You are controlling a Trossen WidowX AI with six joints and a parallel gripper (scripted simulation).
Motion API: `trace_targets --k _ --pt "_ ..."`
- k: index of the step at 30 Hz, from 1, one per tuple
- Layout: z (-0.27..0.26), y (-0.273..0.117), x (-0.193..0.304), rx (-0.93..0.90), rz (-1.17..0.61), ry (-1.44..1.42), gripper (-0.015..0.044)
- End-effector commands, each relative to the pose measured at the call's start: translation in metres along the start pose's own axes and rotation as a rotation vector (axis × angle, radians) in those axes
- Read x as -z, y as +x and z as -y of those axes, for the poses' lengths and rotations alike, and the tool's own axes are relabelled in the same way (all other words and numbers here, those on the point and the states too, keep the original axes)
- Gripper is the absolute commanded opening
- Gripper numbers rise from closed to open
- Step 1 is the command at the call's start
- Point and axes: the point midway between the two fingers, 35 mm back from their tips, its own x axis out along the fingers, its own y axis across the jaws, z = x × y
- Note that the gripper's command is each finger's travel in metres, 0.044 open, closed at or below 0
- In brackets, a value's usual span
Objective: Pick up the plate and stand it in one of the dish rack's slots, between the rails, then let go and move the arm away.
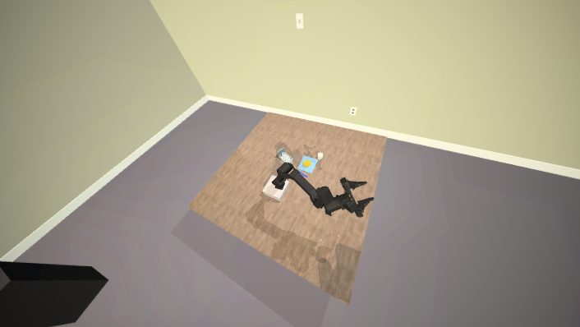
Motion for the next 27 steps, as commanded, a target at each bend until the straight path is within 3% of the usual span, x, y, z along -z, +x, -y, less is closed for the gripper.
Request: trace_targets --k 1,27 --pt "0.003 0.016 0.020 0.020 -0.019 0.016 0.0400" --pt "0.005 0.092 0.192 0.183 -0.275 0.040 0.0400"
